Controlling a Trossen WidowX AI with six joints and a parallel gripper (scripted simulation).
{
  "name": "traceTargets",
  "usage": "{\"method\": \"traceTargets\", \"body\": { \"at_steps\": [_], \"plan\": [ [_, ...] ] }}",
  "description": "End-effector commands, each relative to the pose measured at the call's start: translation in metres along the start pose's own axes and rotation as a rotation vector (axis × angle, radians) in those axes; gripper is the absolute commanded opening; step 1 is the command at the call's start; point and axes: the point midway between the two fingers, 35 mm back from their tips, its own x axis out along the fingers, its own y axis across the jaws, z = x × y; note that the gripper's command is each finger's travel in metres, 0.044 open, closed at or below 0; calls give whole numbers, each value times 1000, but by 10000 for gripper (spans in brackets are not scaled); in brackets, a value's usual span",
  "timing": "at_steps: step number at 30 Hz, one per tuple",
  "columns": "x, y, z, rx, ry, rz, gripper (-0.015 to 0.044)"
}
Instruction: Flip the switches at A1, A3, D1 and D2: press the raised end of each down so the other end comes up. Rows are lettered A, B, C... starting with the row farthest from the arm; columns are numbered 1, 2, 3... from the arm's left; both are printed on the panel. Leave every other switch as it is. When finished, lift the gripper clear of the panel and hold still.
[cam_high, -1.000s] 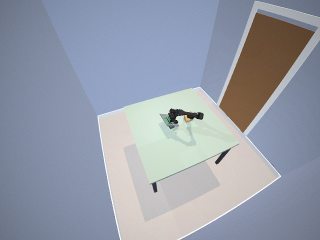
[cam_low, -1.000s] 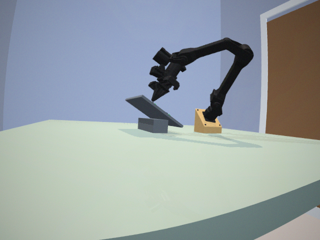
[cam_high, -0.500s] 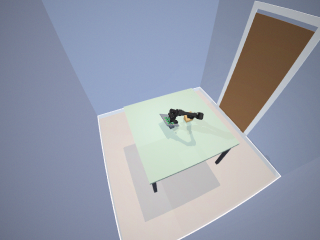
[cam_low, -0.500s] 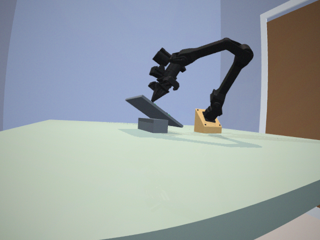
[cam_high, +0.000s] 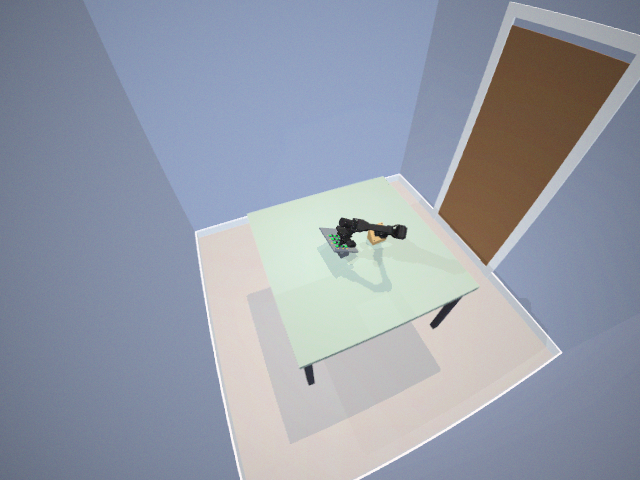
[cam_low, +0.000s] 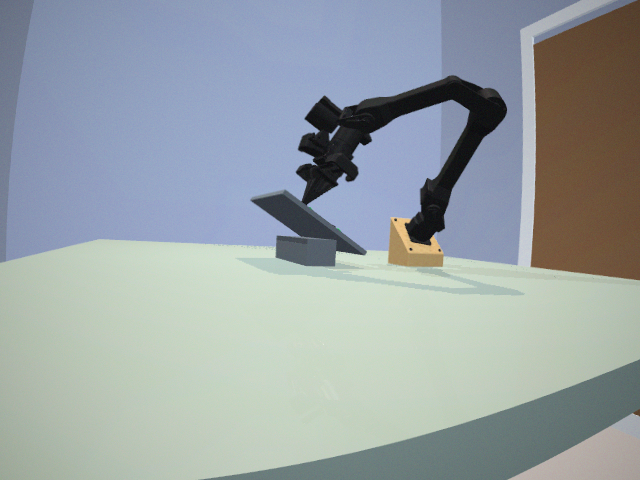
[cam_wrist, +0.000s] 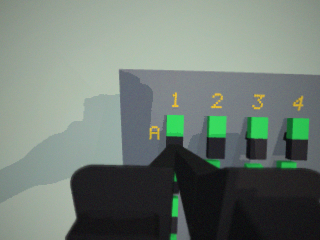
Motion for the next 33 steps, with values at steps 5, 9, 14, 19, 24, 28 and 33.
{"method": "traceTargets", "body": {
  "at_steps": [5,9,14,19,24,28,33],
  "plan": [
    [1,-1,0,4,-1,-3,0],
    [2,-1,0,4,-1,-3,0],
    [2,-1,0,4,-1,-3,0],
    [3,-1,0,4,-1,-3,0],
    [4,-1,0,4,-1,-3,0],
    [4,-1,0,4,-1,-3,0],
    [-41,-3,3,3,22,-10,0]
  ]
}}
